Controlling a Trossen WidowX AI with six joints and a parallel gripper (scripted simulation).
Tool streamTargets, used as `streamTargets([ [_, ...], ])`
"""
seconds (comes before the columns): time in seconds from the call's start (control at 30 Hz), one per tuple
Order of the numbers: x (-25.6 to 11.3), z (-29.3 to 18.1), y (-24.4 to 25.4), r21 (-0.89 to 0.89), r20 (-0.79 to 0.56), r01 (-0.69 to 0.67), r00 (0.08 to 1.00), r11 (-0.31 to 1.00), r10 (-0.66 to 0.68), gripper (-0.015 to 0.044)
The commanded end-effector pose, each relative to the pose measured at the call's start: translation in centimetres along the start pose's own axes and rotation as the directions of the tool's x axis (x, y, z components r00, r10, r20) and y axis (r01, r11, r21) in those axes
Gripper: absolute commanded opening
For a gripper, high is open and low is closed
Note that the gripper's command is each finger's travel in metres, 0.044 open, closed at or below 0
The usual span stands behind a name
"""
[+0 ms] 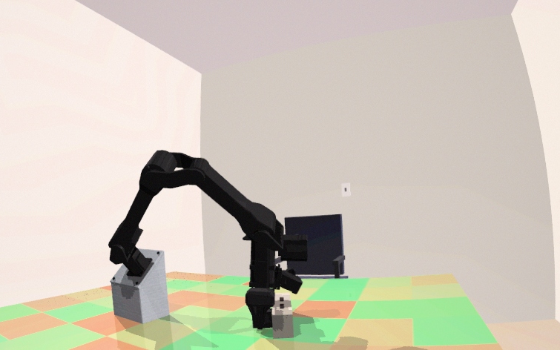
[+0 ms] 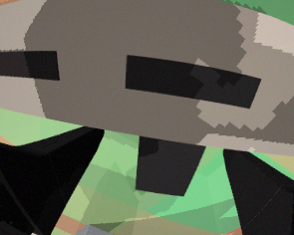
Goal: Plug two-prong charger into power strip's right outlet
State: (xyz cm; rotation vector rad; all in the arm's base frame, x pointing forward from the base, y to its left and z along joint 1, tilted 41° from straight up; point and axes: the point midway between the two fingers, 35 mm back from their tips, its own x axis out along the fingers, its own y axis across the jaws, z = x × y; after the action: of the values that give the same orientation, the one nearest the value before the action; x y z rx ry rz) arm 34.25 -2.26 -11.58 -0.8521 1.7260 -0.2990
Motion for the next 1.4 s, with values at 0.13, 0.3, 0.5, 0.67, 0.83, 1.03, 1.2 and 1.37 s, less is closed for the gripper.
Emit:
streamTargets([
  [0.13, -0.1, -0.2, -0.1, 0.003, 0.008, -0.003, 1.000, 1.000, 0.003, 0.0440],
  [0.3, -0.1, -0.3, -0.1, 0.004, 0.010, -0.003, 1.000, 1.000, 0.003, 0.0440],
  [0.5, -0.1, -0.5, -0.1, 0.005, 0.012, -0.004, 1.000, 1.000, 0.004, 0.0440],
  [0.67, -0.1, -0.6, -0.1, 0.006, 0.014, -0.004, 1.000, 1.000, 0.004, 0.0440],
  [0.83, 0.0, -0.8, -0.1, 0.007, 0.015, -0.004, 1.000, 1.000, 0.004, 0.0440],
  [1.03, 0.0, -1.3, -0.1, 0.006, 0.015, -0.004, 1.000, 1.000, 0.004, 0.0440],
  [1.2, 0.1, -1.8, -0.1, 0.006, 0.014, -0.004, 1.000, 1.000, 0.004, 0.0440],
  [1.37, 0.1, -2.3, -0.1, 0.006, 0.014, -0.004, 1.000, 1.000, 0.004, 0.0440],
])
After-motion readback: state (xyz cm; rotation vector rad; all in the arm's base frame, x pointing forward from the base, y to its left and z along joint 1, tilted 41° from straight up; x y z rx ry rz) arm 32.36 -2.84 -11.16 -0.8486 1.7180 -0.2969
